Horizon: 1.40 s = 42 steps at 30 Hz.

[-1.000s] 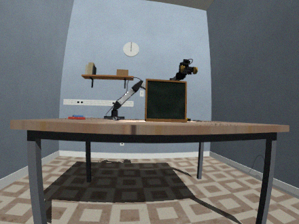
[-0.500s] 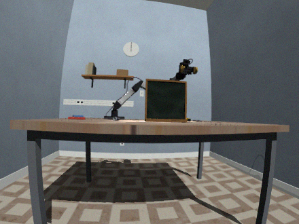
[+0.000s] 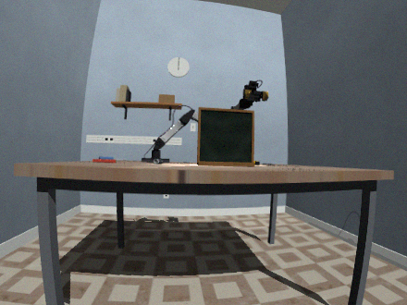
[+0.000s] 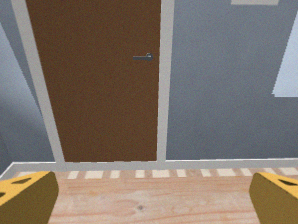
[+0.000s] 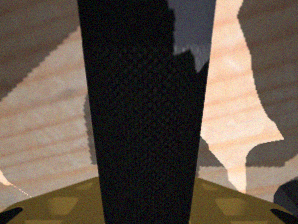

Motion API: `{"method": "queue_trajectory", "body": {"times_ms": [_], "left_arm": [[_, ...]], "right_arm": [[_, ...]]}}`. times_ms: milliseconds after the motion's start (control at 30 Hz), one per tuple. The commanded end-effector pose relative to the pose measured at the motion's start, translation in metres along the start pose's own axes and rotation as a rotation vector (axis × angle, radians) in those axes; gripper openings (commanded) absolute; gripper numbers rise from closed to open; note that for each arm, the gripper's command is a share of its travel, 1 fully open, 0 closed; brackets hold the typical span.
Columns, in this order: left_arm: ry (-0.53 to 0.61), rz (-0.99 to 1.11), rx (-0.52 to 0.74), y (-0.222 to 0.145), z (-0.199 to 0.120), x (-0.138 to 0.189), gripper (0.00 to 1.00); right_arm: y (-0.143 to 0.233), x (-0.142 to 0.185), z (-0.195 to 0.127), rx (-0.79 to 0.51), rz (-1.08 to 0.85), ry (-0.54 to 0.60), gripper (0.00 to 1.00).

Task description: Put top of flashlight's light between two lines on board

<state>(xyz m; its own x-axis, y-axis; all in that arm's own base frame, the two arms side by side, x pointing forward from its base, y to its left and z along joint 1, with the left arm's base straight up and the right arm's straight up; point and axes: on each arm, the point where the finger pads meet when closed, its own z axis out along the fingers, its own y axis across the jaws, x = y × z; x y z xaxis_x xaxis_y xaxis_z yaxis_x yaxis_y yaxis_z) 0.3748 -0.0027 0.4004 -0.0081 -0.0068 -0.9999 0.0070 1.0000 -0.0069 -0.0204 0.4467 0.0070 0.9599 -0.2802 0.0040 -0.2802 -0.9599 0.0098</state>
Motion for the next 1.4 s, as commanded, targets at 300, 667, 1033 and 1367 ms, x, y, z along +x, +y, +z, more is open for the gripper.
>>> {"method": "queue_trajectory", "body": {"times_ms": [300, 667, 1033, 1367], "left_arm": [[0.273, -0.123, 0.082, -0.041, -0.022, 0.067, 1.0], [0.509, -0.186, 0.153, -0.08, -0.06, 0.118, 1.0], [0.713, -0.217, 0.207, -0.126, -0.073, 0.154, 1.0], [0.906, -0.198, 0.216, -0.16, -0.09, 0.195, 1.0]], "right_arm": [[-0.004, -0.005, -0.009, 0.012, 0.004, -0.014, 0.3], [-0.004, -0.005, -0.009, 0.012, 0.004, -0.014, 0.3], [-0.004, -0.005, -0.009, 0.012, 0.004, -0.014, 0.3], [-0.004, -0.005, -0.009, 0.012, 0.004, -0.014, 0.3]]}}
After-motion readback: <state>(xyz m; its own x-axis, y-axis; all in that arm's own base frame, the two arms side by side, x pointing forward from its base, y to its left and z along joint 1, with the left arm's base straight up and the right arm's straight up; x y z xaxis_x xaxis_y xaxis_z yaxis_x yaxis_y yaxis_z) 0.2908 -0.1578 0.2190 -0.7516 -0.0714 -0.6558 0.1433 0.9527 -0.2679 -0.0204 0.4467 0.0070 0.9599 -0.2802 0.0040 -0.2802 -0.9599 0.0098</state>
